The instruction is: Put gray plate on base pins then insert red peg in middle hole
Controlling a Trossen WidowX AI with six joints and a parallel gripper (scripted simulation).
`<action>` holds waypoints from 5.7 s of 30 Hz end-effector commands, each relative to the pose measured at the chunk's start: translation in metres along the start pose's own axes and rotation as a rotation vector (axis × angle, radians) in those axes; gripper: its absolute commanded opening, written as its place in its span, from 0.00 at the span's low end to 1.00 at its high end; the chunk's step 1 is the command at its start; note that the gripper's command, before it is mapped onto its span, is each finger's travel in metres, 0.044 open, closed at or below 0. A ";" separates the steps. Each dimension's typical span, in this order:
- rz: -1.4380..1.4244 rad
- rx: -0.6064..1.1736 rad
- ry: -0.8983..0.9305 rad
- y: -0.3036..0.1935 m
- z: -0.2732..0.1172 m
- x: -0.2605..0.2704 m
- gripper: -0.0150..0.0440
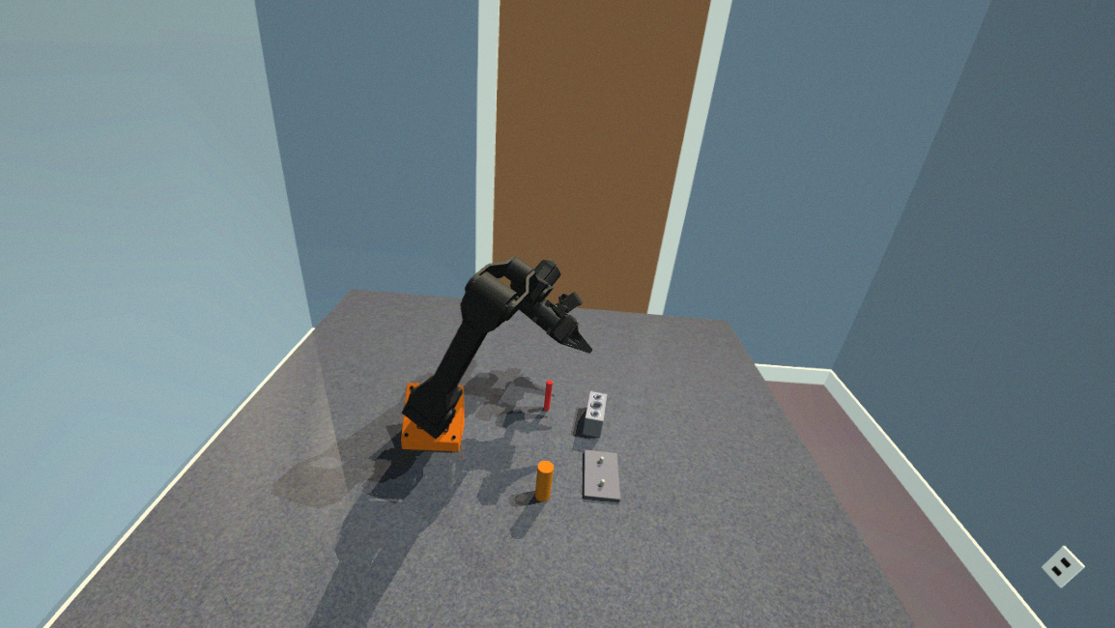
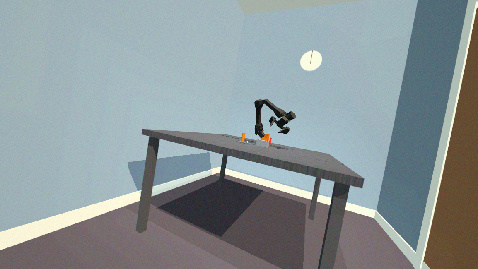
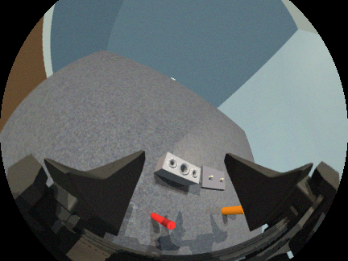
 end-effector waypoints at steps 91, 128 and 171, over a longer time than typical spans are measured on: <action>-0.977 0.355 1.003 -0.038 0.151 -0.048 1.00; -0.978 0.357 1.002 -0.055 0.163 -0.035 0.34; -0.975 0.351 1.007 0.026 0.101 -0.099 0.25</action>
Point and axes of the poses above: the point midway between the two fingers, 35 mm back from their tips, its own z axis out along the fingers, its own x axis across the jaws, y = z × x, the point moved 6 cm from there along -z, back along the fingers, and after that the axes turned 6 degrees about -z, right-handed, at the moved point
